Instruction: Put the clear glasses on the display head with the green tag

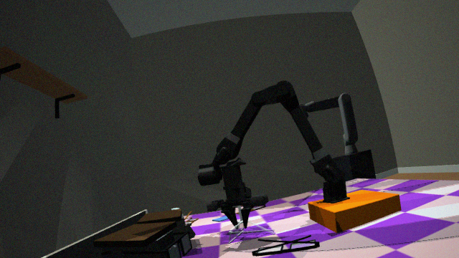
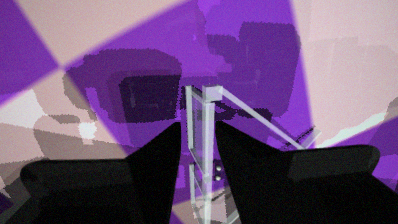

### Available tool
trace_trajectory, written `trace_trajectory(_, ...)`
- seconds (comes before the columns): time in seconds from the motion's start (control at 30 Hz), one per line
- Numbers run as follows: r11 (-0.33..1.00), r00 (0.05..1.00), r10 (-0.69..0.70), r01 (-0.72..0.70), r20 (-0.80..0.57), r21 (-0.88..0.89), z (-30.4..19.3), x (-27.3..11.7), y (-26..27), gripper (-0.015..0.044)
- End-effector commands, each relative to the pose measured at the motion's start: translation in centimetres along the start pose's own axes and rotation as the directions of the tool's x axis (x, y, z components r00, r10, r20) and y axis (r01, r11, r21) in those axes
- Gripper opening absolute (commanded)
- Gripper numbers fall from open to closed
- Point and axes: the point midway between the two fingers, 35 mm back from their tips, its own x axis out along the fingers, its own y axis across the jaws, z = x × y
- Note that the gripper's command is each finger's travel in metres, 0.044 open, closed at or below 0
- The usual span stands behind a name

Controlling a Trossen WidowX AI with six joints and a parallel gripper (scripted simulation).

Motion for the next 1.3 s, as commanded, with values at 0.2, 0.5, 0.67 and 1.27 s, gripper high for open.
trace_trajectory(0.2,1.000,1.000,-0.008,0.008,-0.003,0.000,0.0,0.2,-0.8,0.0120)
trace_trajectory(0.5,1.000,1.000,0.000,0.000,0.000,-0.001,0.0,0.0,-0.5,0.0107)
trace_trajectory(0.67,1.000,1.000,0.000,0.000,0.000,-0.001,0.0,0.0,-0.5,0.0073)
trace_trajectory(1.27,1.000,1.000,0.000,0.000,0.000,-0.001,0.0,-1.0,-0.3,0.0000)
